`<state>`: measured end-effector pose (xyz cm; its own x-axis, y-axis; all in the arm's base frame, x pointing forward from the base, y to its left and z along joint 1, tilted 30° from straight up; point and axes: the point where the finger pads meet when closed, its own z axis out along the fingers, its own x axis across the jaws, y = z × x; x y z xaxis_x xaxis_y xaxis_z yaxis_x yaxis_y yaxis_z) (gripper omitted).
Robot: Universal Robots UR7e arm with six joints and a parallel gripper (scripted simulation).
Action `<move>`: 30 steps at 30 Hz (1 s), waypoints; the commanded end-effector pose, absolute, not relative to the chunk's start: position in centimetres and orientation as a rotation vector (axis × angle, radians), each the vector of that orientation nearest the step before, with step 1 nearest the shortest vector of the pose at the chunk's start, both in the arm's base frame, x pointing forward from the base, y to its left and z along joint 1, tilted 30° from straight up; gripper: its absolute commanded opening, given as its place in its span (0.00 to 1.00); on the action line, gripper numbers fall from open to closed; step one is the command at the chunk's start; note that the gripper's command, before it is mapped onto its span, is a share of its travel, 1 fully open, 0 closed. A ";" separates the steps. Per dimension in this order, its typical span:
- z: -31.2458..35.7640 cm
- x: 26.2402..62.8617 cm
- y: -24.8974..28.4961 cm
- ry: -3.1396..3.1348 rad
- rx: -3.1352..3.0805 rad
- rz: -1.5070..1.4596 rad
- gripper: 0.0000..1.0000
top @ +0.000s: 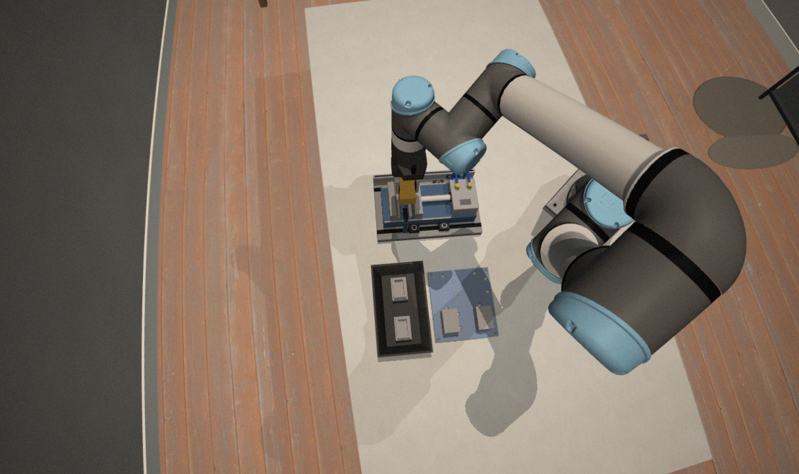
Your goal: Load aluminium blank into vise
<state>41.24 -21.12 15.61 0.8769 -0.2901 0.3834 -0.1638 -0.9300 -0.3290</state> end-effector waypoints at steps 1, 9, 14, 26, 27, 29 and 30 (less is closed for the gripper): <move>16.0 41.1 -20.6 0.341 -2.761 -0.630 0.00; 16.6 40.7 -19.2 0.341 -2.761 -0.630 0.00; 17.2 40.3 -17.9 0.340 -2.761 -0.630 0.00; 18.4 39.1 -14.5 0.340 -2.762 -0.629 0.00; 18.6 39.0 -14.2 0.339 -2.762 -0.629 0.00; 18.8 38.7 -13.4 0.339 -2.762 -0.629 0.00; 18.9 38.6 -13.0 0.339 -2.762 -0.629 0.00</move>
<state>39.25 -14.64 18.25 0.8774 -0.2887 0.3832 -0.1629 -0.9305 -0.3280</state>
